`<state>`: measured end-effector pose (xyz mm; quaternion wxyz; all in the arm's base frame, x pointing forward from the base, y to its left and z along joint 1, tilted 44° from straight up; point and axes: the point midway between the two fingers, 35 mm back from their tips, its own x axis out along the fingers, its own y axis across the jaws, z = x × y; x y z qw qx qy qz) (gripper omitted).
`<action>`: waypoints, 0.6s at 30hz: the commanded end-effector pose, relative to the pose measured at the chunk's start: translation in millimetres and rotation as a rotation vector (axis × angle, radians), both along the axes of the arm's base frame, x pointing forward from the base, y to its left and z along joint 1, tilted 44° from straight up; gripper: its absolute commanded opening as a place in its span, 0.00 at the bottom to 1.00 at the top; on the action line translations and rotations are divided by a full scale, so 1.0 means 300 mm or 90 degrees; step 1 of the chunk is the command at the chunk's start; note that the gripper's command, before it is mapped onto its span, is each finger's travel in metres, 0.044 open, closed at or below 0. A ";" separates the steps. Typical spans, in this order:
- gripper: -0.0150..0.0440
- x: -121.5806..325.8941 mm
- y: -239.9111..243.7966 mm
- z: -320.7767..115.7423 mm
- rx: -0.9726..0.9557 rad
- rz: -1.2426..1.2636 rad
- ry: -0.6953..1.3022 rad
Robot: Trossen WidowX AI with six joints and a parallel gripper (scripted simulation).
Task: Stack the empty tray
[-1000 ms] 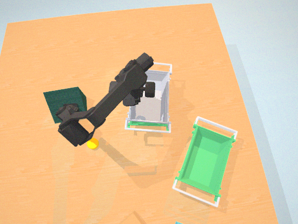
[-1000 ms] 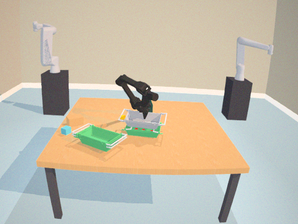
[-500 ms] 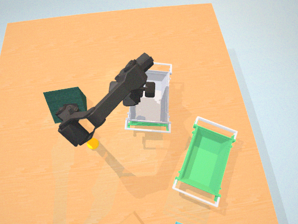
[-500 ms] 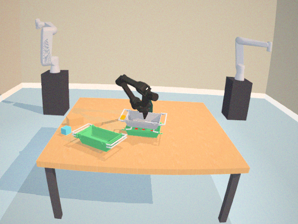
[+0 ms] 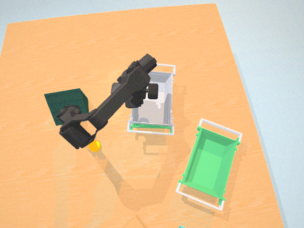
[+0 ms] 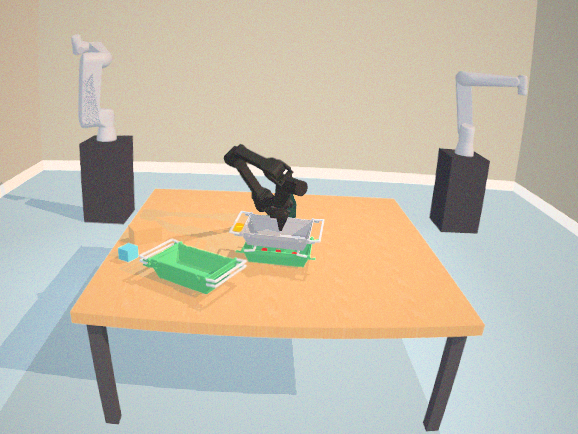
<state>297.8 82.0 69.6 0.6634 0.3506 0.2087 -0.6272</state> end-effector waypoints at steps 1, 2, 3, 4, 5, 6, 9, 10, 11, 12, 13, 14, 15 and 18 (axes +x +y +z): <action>0.25 -0.016 -0.017 -0.028 0.002 -0.010 0.028; 0.25 -0.016 -0.017 -0.028 0.002 -0.010 0.028; 0.25 -0.016 -0.017 -0.028 0.002 -0.010 0.028; 0.25 -0.016 -0.017 -0.028 0.002 -0.010 0.028; 0.25 -0.016 -0.017 -0.028 0.002 -0.010 0.028; 0.25 -0.016 -0.017 -0.028 0.002 -0.010 0.028; 0.33 -0.016 -0.017 -0.028 0.002 -0.010 0.028; 0.35 -0.016 -0.017 -0.028 0.002 -0.010 0.028; 0.38 -0.016 -0.017 -0.028 0.002 -0.010 0.028; 0.40 -0.016 -0.017 -0.028 0.002 -0.010 0.028; 0.43 -0.016 -0.017 -0.028 0.002 -0.010 0.028; 0.45 -0.016 -0.017 -0.028 0.002 -0.010 0.028; 0.48 -0.016 -0.017 -0.028 0.002 -0.010 0.028; 0.55 -0.016 -0.017 -0.028 0.002 -0.010 0.028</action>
